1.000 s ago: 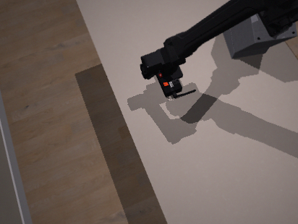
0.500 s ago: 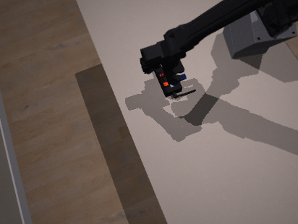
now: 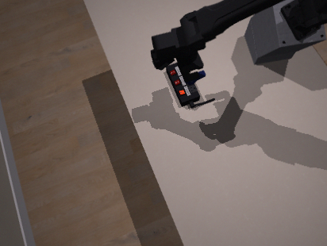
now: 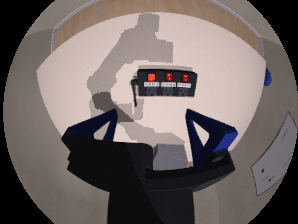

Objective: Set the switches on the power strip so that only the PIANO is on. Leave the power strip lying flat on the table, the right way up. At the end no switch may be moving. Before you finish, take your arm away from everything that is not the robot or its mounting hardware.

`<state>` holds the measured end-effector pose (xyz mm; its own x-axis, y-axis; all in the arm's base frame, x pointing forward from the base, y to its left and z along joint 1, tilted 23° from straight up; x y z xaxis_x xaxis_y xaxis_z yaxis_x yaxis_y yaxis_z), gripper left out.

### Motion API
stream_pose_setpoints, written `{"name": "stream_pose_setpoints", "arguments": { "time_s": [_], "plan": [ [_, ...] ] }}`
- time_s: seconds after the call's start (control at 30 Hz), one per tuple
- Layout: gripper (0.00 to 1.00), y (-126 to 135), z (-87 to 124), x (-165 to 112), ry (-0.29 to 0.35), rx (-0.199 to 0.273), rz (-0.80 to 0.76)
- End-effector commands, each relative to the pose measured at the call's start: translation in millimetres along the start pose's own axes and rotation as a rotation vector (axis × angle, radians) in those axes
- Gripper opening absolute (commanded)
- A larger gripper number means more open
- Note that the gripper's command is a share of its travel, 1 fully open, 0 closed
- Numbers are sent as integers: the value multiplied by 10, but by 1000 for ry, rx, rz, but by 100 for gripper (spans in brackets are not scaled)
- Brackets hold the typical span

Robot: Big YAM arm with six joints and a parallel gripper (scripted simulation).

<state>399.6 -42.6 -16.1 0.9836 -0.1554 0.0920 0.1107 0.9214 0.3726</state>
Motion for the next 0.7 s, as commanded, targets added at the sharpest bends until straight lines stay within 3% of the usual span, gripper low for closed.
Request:
{"name": "stream_pose_setpoints", "arguments": {
  "time_s": [0.0,0.67],
  "plan": [
    [100,-37,32,46,5,5,11],
    [100,-24,43,62,-2,3,16]
  ]
}}
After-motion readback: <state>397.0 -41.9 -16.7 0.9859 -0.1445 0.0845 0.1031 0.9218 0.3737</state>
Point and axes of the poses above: the point where the finger pads meet when closed, its own z axis back along the fingers, its own y axis across the jaws, x = y × z, the point moved 1 cm from there along z, back along the fingers, and after that the axes turned 2 degrees about z, right-handed, at the moved point
